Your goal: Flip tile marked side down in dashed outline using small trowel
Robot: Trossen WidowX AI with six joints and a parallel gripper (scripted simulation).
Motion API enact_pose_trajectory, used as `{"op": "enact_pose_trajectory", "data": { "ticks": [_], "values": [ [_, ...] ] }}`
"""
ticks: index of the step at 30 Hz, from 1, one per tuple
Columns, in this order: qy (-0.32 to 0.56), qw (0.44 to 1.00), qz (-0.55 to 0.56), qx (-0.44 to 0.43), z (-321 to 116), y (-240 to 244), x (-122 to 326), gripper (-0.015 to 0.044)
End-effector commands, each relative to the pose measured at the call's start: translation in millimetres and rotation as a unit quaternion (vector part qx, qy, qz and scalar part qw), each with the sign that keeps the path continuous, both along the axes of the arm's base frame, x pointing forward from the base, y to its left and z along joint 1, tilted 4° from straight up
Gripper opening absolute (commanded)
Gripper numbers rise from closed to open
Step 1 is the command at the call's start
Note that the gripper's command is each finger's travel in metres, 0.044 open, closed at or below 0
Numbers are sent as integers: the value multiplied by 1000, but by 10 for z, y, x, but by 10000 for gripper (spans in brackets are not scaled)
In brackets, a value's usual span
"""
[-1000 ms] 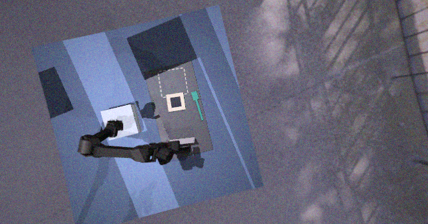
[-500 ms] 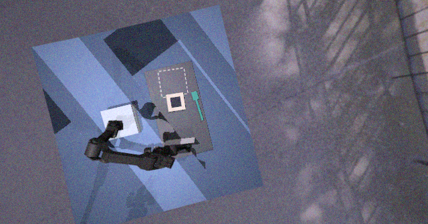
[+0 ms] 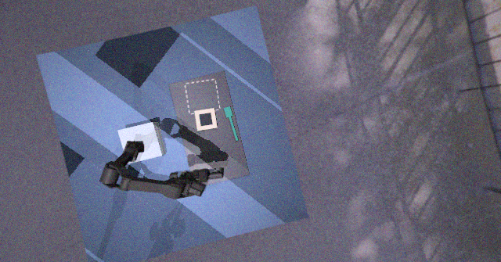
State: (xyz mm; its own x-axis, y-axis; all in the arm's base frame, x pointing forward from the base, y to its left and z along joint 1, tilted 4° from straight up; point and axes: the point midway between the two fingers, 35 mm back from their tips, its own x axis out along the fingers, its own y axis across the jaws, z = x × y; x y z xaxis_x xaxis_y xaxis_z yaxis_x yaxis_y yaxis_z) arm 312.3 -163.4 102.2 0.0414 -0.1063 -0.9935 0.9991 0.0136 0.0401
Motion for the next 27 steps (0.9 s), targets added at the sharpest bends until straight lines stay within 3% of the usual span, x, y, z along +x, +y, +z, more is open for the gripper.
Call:
{"op": "enact_pose_trajectory", "data": {
  "ticks": [1,27],
  "values": [
    [2,1000,3,4,-89,-8,8,100],
    [3,1000,4,7,-340,74,14,100]
  ]
}}
